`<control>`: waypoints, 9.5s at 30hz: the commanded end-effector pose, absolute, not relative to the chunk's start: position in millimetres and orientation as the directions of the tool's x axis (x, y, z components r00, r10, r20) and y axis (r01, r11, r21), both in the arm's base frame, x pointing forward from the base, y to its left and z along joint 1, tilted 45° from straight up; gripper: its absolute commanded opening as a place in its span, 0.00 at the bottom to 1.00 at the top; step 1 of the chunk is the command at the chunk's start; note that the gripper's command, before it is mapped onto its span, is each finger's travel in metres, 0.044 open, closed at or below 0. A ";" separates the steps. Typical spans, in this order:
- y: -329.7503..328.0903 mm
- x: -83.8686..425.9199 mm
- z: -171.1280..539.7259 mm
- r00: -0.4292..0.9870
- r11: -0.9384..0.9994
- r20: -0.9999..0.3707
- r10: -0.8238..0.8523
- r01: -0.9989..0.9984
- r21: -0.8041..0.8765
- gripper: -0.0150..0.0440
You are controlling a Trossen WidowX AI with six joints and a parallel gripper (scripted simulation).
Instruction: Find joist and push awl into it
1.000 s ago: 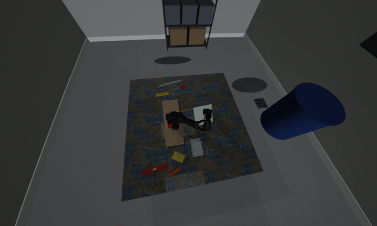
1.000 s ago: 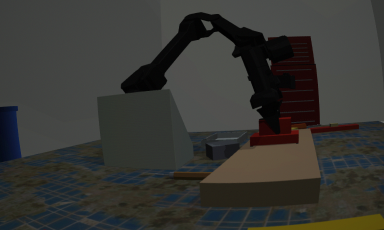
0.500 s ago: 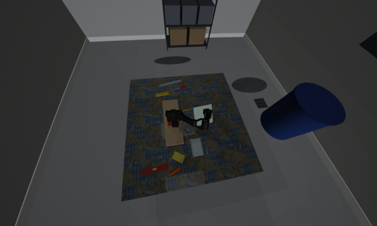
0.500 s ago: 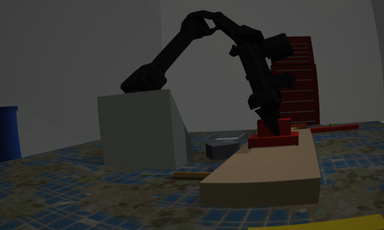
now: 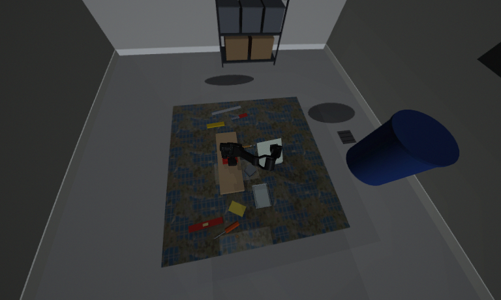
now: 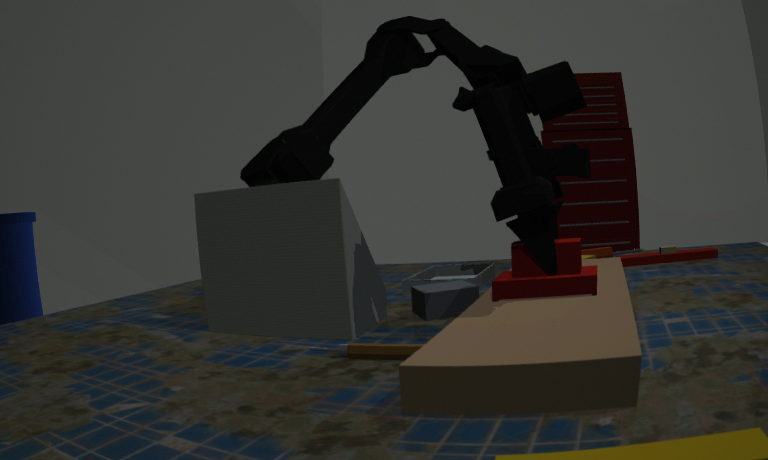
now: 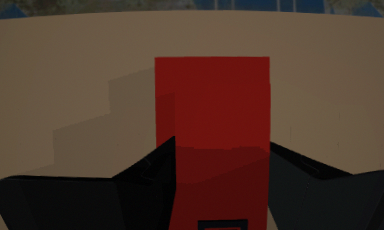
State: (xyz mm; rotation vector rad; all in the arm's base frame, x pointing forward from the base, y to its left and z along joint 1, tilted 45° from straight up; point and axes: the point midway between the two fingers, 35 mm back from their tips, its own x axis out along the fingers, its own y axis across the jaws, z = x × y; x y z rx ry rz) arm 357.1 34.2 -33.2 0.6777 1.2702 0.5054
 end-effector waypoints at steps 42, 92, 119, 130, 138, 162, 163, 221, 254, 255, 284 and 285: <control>-17.4 355.5 -83.4 0.234 0.711 -0.694 0.680 0.020 0.703 0.25; -74.9 353.8 -138.2 0.235 0.715 -0.698 0.676 0.019 0.699 0.25; -106.2 353.0 -167.5 0.236 0.717 -0.700 0.674 0.018 0.697 0.25; -109.6 353.2 -170.7 0.239 0.713 -0.695 0.678 0.020 0.701 0.25; -117.1 354.8 -165.0 0.239 0.714 -0.697 0.676 0.020 0.700 0.25; -173.9 364.1 -88.4 0.233 0.729 -0.706 0.669 -0.020 0.684 0.25; -170.0 366.9 -83.4 0.232 0.732 -0.707 0.668 -0.035 0.681 0.25; 128.7 321.6 178.7 0.140 0.404 -0.610 0.780 -0.857 0.320 0.25; 207.4 168.6 246.5 -0.037 -0.016 -0.475 0.879 -0.999 0.049 0.25; 207.9 168.7 245.9 -0.037 -0.016 -0.475 0.879 -0.999 0.049 0.25; 239.1 171.1 214.4 -0.039 -0.019 -0.483 0.875 -0.999 0.047 0.25; 240.2 171.0 213.4 -0.039 -0.019 -0.483 0.875 -0.999 0.047 0.25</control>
